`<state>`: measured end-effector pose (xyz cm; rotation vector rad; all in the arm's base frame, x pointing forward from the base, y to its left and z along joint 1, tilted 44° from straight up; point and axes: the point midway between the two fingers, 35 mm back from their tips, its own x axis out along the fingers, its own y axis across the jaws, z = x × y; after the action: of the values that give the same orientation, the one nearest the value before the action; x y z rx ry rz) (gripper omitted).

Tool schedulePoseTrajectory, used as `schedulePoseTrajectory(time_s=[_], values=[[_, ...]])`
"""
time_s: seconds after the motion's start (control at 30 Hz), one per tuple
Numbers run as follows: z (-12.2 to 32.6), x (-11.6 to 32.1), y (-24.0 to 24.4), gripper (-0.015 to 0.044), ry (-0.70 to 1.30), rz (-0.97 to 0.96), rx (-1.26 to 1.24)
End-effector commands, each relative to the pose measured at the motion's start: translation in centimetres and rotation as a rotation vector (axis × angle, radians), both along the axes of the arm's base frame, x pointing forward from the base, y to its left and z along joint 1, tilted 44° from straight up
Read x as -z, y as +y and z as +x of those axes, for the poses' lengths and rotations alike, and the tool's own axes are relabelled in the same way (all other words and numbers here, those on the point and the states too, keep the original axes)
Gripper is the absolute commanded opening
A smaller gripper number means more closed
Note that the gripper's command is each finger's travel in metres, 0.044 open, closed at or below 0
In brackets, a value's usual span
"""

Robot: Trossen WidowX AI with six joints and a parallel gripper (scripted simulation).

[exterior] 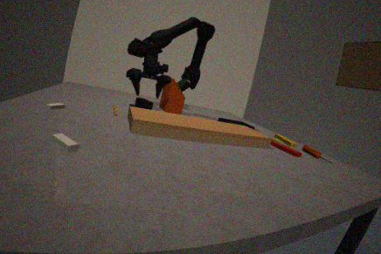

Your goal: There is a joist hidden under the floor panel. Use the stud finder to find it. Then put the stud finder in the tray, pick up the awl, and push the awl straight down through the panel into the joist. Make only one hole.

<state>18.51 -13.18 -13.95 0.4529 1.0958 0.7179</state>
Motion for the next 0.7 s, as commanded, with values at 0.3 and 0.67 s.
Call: schedulePoseTrajectory(time_s=[0.3, 0.67], values=[[0.0, 1.2, 0.3, 0.0440, -0.004, -0.006, -0.002], [0.0, 2.5, 1.5, 0.0440, -0.004, -0.006, -0.002]])
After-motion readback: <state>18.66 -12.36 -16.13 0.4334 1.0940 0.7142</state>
